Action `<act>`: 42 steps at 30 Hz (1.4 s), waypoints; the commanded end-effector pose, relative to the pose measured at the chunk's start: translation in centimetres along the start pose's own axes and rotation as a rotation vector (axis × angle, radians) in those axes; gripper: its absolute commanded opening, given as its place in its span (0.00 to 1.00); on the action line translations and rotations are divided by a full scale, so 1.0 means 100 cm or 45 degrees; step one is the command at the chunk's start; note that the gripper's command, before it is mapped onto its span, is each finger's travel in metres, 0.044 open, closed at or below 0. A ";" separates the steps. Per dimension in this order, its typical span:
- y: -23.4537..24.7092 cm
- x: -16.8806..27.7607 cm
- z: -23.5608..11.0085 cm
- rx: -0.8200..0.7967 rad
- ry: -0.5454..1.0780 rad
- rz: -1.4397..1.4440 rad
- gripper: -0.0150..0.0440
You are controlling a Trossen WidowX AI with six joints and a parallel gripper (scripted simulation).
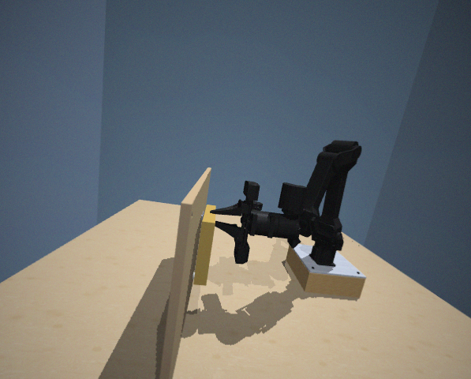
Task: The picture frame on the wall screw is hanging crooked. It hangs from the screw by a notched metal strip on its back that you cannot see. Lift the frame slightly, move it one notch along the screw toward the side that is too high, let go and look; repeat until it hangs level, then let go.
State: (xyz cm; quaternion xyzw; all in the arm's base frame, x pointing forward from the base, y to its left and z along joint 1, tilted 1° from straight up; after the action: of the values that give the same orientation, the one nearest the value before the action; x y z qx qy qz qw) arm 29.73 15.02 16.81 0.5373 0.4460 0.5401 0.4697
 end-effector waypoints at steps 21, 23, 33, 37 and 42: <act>-0.001 0.000 0.000 0.000 0.000 -0.112 0.48; -0.001 0.000 0.000 0.000 0.000 -0.112 0.57; -0.002 0.006 -0.037 0.001 -0.001 -0.052 0.69; -0.005 0.002 -0.092 0.004 -0.003 0.043 0.69; -0.006 0.000 -0.100 0.005 -0.003 0.058 0.69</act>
State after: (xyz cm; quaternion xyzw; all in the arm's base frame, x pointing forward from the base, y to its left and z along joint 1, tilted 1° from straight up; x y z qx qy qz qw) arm 20.79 15.84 16.18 0.5419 0.4422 0.5477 0.4591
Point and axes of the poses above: the point midway between the two fingers, 35 mm back from their tips, its own z axis out along the fingers, its own y axis across the jaws, x = y × z, the point moved 7 cm from there along -z, back along the fingers, and after that the axes turned 3 degrees about z, right-handed, at the moved point
